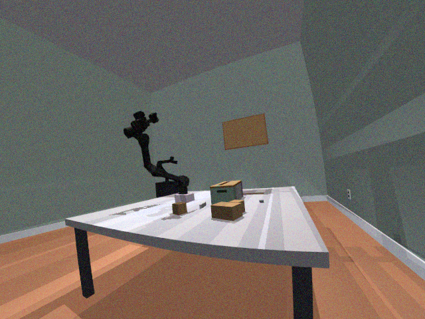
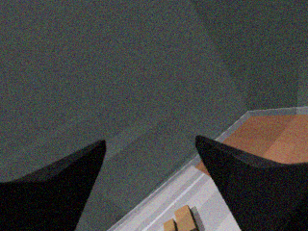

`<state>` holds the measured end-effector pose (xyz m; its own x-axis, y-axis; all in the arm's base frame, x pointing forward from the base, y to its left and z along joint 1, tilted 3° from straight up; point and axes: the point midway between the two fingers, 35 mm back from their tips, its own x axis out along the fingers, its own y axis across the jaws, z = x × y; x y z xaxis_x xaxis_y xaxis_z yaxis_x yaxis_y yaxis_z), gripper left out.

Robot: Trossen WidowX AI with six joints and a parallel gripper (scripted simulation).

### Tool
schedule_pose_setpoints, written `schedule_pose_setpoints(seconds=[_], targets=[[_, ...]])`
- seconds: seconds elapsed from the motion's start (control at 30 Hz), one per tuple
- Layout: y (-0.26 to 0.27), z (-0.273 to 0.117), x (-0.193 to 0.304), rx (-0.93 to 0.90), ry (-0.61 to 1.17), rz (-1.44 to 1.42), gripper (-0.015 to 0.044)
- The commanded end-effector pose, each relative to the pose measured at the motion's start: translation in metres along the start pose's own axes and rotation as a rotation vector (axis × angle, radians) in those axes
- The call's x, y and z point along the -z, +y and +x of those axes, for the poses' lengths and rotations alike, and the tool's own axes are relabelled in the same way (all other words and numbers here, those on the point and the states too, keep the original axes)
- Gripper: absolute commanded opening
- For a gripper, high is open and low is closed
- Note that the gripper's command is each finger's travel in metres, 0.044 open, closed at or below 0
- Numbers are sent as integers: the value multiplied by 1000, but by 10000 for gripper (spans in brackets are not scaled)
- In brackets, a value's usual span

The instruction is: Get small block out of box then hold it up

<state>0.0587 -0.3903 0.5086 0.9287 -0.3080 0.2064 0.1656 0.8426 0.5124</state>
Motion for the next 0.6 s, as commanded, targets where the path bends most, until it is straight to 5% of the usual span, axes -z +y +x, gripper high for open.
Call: schedule_pose_setpoints(seconds=[0.0, 0.1, 0.57], targets=[[0, 0, -1, -2, -6, -2, 400], [11, 3, -13, -24, -86, -44, 400], [236, -34, -15, -155, -291, -675, 400]])
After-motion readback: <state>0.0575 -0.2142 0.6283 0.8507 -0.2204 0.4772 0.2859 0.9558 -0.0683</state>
